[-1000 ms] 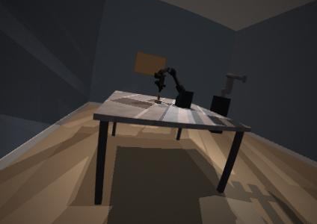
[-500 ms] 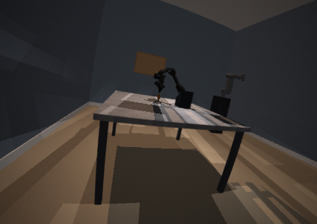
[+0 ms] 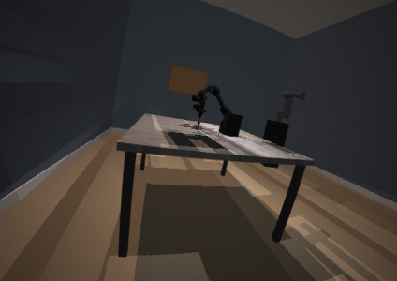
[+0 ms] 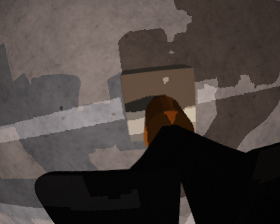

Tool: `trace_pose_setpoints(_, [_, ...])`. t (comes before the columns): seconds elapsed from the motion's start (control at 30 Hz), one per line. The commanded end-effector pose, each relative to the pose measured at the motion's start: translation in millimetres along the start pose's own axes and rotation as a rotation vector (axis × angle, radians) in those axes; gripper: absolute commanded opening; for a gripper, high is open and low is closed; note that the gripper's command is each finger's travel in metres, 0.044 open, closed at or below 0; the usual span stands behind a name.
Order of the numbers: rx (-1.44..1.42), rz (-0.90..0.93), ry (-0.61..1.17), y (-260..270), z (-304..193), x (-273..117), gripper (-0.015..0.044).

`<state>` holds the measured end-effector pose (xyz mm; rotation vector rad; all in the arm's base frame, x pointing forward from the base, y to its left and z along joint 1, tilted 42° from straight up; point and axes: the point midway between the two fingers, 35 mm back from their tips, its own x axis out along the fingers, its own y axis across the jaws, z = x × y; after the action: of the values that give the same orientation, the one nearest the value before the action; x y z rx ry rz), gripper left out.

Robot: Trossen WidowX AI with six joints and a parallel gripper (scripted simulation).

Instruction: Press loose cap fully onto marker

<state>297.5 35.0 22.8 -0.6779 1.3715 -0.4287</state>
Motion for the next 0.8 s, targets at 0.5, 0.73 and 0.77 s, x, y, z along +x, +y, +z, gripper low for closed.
trace_pose_setpoints(0.5, [-0.006, 0.004, -0.001, 2.2, 1.3, -76.0, 0.0000])
trace_pose_setpoints(0.73, [-0.006, 0.003, 0.000, 1.6, 0.0, -85.6, 0.0053])
trace_pose_setpoints(0.77, [-0.006, 0.003, 0.000, 1.6, 0.0, -85.6, 0.0079])
